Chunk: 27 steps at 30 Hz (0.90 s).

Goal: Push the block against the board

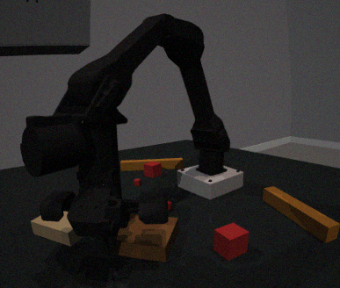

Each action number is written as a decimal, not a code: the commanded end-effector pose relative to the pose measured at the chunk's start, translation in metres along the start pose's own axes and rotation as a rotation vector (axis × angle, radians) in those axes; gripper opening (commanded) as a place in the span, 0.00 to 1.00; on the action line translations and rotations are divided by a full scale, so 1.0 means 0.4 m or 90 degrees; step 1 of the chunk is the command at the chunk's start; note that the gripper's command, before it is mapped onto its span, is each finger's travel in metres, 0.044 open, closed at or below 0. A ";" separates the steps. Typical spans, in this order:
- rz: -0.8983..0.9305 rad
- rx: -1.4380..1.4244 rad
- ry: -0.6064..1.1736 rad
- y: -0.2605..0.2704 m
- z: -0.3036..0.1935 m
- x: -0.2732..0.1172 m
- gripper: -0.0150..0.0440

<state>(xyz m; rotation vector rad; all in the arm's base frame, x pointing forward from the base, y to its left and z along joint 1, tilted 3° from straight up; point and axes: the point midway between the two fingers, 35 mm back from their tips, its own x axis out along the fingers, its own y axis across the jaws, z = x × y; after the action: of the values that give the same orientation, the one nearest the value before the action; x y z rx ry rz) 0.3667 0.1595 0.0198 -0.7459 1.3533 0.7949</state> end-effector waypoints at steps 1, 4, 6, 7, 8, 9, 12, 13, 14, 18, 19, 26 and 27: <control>0.005 -0.003 0.007 0.007 -0.022 0.007 0.25; 0.005 -0.003 0.007 0.008 -0.030 0.007 0.25; 0.005 -0.003 0.007 0.008 -0.028 0.007 0.25; 0.005 -0.003 0.007 0.008 -0.026 0.007 0.25; 0.005 -0.003 0.007 0.007 -0.024 0.007 0.25; 0.005 -0.003 0.007 0.007 -0.021 0.007 0.25; 0.005 -0.003 0.007 0.005 -0.008 0.007 0.25; 0.005 -0.003 0.007 0.005 -0.004 0.007 0.25; 0.005 -0.003 0.007 0.005 0.000 0.007 0.25; 0.004 -0.003 0.006 0.003 0.017 0.007 0.25; 0.004 -0.003 0.006 0.003 0.021 0.007 0.25; 0.004 -0.003 0.005 0.001 0.049 0.008 0.25; 0.004 -0.003 0.005 0.001 0.053 0.008 0.25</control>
<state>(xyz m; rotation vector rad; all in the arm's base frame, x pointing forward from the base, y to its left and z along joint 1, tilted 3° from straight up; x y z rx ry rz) 0.3739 0.1726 0.0194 -0.7513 1.3586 0.8043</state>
